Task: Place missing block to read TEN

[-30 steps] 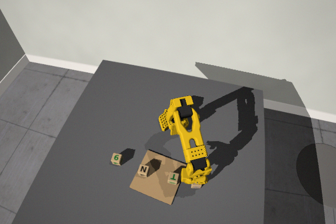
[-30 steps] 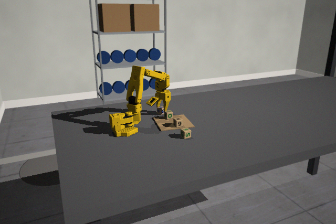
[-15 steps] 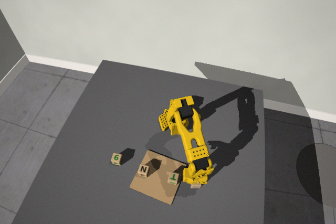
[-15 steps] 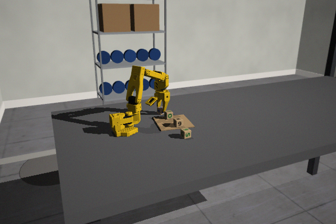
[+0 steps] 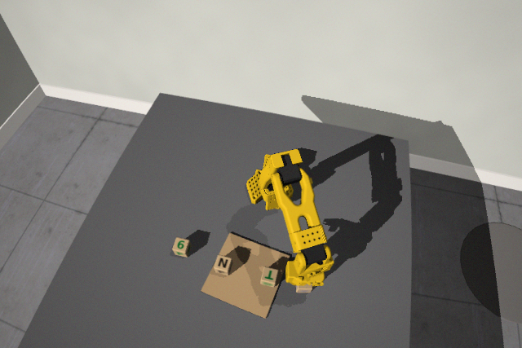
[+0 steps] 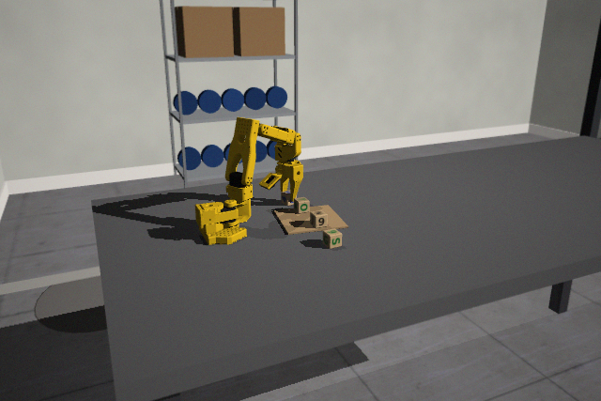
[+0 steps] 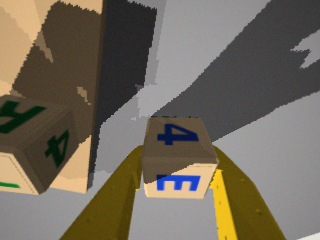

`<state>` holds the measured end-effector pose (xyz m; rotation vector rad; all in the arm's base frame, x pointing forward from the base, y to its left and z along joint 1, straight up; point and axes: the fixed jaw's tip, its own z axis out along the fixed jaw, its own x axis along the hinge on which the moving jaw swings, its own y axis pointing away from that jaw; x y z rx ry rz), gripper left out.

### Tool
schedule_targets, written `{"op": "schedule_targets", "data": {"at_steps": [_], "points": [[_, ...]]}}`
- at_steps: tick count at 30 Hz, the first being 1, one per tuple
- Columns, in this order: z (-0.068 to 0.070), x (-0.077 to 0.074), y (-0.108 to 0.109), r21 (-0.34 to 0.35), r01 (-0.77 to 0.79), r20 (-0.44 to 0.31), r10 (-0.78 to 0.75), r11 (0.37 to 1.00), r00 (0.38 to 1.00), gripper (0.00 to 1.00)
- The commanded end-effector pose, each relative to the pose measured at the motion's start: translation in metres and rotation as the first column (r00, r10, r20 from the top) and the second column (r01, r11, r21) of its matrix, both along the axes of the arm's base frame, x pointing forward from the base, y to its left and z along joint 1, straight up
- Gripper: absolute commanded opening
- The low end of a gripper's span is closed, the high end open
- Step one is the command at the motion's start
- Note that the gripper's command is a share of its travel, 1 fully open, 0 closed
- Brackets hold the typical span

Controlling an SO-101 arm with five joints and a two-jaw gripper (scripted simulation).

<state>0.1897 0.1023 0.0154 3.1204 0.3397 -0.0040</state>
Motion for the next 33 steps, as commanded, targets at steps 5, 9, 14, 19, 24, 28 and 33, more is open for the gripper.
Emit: {"op": "schedule_targets", "data": {"at_steps": [5, 9, 14, 19, 24, 28, 33], "points": [[0.017, 0.011, 0.009, 0.051, -0.002, 0.083, -0.002, 0.999, 0.997, 0.16], [0.017, 0.011, 0.009, 0.051, -0.002, 0.083, -0.002, 0.999, 0.997, 0.13], [0.017, 0.011, 0.009, 0.051, -0.002, 0.083, -0.002, 0.999, 0.997, 0.03], [0.017, 0.011, 0.009, 0.051, -0.002, 0.083, -0.002, 0.999, 0.997, 0.0], [0.017, 0.011, 0.009, 0.051, -0.002, 0.083, -0.002, 0.999, 0.997, 0.0], [0.021, 0.011, 0.009, 0.051, -0.002, 0.083, -0.002, 0.999, 0.997, 0.0], [0.033, 0.012, 0.009, 0.051, -0.002, 0.083, -0.002, 0.999, 0.997, 0.0]]}}
